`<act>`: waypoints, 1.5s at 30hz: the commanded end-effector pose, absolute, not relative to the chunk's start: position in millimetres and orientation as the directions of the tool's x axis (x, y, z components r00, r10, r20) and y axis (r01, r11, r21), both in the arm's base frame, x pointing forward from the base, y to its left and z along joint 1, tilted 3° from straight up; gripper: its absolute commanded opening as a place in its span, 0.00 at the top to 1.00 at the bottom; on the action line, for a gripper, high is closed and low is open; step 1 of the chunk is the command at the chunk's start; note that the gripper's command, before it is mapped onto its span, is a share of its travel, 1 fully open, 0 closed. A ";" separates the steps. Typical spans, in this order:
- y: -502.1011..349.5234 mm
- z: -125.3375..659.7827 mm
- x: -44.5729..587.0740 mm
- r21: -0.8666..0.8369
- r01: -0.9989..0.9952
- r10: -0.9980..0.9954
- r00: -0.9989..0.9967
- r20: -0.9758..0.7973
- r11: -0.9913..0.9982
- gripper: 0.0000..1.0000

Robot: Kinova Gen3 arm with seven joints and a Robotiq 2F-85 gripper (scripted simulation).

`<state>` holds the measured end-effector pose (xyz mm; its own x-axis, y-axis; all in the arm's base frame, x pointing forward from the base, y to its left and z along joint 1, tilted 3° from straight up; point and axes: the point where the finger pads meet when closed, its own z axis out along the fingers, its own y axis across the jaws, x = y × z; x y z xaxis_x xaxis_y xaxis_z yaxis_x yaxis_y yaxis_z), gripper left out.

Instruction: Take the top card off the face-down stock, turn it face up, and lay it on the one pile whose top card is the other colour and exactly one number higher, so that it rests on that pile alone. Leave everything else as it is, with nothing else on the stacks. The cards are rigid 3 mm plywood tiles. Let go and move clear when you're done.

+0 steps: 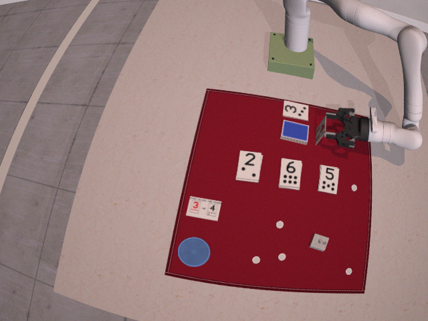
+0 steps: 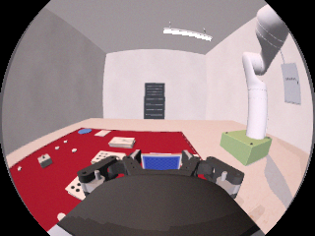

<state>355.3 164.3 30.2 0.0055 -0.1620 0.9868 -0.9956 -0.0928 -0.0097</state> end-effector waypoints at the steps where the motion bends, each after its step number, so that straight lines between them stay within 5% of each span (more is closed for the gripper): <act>1: 164.8 29.3 358.3 -0.020 -0.995 -0.169 -0.004 0.986 -0.094 0.29; 45: 190.6 23.1 354.3 -0.020 -0.995 -0.169 -0.004 0.986 -0.094 0.29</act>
<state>357.0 186.7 25.7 -0.0094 -0.1690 0.9856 -0.9952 -0.0947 -0.0257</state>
